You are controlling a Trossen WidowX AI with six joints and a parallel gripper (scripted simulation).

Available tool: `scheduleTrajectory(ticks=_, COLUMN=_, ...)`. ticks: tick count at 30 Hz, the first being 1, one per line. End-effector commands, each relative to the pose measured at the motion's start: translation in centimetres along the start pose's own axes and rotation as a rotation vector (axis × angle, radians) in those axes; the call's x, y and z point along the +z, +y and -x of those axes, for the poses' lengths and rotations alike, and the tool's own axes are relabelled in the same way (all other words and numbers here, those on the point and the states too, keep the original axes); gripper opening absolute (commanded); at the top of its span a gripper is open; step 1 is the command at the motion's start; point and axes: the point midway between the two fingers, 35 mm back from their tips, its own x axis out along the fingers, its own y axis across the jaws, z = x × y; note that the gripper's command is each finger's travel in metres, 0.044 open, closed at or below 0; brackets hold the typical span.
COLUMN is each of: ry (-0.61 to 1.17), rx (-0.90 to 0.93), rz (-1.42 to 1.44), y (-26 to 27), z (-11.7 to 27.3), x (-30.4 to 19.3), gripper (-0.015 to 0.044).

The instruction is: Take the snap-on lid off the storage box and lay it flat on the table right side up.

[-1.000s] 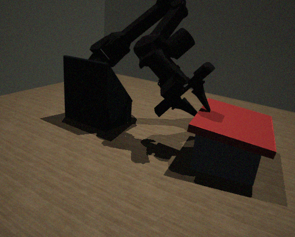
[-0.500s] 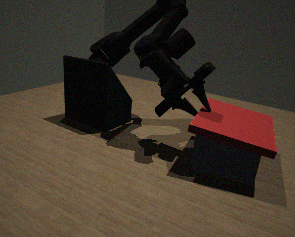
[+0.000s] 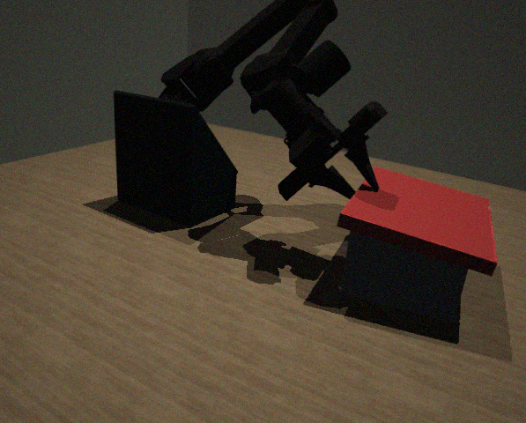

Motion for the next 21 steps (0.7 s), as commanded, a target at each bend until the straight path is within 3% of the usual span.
scheduleTrajectory(ticks=1, ry=0.000, rx=-0.001, rz=-0.004, y=0.0, z=-0.1, x=0.0, gripper=0.0000)
scheduleTrajectory(ticks=21, ry=-0.001, rx=0.006, rz=-0.001, y=1.8, z=1.2, x=0.0, gripper=0.0000)
